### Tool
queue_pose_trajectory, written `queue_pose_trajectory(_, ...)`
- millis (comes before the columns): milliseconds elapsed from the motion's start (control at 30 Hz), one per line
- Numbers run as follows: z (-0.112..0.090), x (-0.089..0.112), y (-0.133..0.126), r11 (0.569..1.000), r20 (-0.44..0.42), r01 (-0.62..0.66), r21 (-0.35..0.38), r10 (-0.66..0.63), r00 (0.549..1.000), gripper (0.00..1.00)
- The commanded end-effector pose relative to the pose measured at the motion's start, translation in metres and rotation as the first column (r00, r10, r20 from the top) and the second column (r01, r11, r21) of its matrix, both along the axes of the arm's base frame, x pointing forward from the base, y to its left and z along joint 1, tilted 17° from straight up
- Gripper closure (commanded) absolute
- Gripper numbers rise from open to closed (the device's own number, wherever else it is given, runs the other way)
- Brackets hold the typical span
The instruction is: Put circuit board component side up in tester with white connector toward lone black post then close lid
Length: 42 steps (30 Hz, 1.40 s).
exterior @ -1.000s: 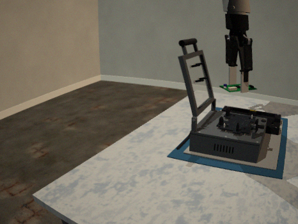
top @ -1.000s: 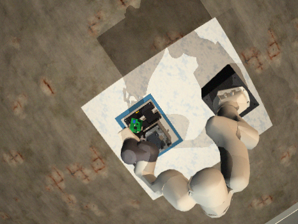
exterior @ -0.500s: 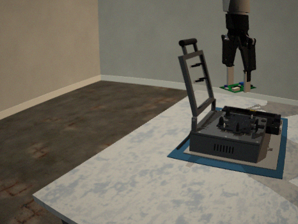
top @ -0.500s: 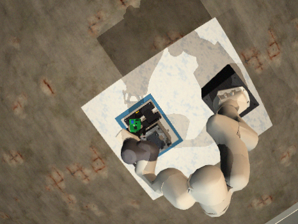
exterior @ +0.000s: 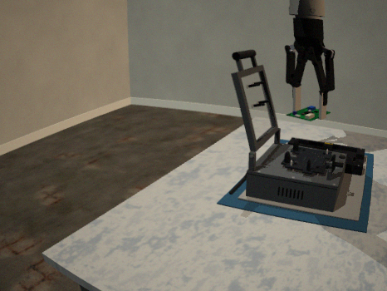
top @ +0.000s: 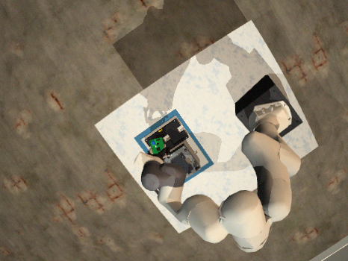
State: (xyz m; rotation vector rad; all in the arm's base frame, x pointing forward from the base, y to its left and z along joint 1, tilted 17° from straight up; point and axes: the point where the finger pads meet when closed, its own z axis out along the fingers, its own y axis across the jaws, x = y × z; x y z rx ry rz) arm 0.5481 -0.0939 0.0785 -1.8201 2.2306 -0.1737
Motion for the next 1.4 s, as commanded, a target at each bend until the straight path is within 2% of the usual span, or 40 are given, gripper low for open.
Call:
queue_pose_trajectory(0, 0.0004, 0.0002, -0.0009, 0.99, 0.021, -0.139, -0.027, 0.139, 0.99, 0.54)
queue_pose_trajectory(567, 0.0004, 0.0002, -0.0009, 0.964, 0.024, -0.257, -0.065, 0.259, 0.966, 0.54)
queue_pose_trajectory(1367, 0.0004, 0.0002, -0.0009, 0.946, 0.024, -0.312, -0.082, 0.315, 0.949, 0.54)
